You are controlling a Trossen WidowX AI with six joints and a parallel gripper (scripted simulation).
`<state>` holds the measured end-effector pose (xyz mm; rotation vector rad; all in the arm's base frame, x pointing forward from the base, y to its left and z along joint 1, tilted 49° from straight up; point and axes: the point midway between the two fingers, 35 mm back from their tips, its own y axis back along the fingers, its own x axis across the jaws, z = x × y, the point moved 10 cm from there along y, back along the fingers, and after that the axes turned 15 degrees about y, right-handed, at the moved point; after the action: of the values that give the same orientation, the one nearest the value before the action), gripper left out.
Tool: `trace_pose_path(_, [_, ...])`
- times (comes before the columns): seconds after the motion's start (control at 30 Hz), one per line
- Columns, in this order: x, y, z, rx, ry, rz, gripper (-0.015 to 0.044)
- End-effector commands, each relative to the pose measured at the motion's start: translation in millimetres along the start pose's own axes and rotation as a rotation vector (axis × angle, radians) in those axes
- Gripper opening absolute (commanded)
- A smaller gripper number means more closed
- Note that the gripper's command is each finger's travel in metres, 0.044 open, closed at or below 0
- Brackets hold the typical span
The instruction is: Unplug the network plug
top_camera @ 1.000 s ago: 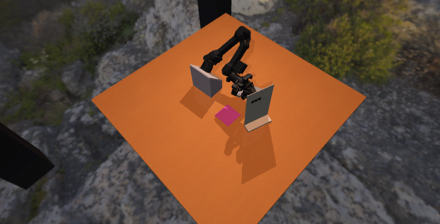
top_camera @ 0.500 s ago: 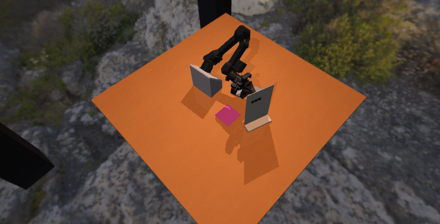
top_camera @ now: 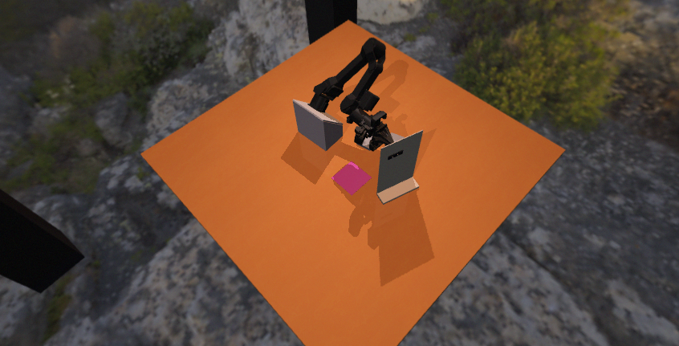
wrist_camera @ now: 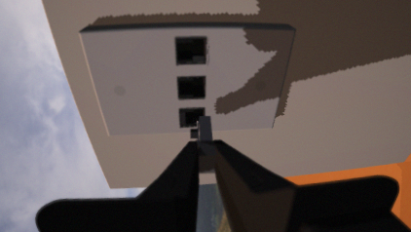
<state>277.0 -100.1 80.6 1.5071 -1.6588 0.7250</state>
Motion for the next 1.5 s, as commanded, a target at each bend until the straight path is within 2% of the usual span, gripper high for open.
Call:
trace_pose_path(0.0, [1.5, 3.9, -0.9, 0.003, -0.001, 0.003, 0.0000])
trace_pose_path(1.47, [3.7, 29.7, -4.1, -0.006, -0.001, -0.013, 0.0000])
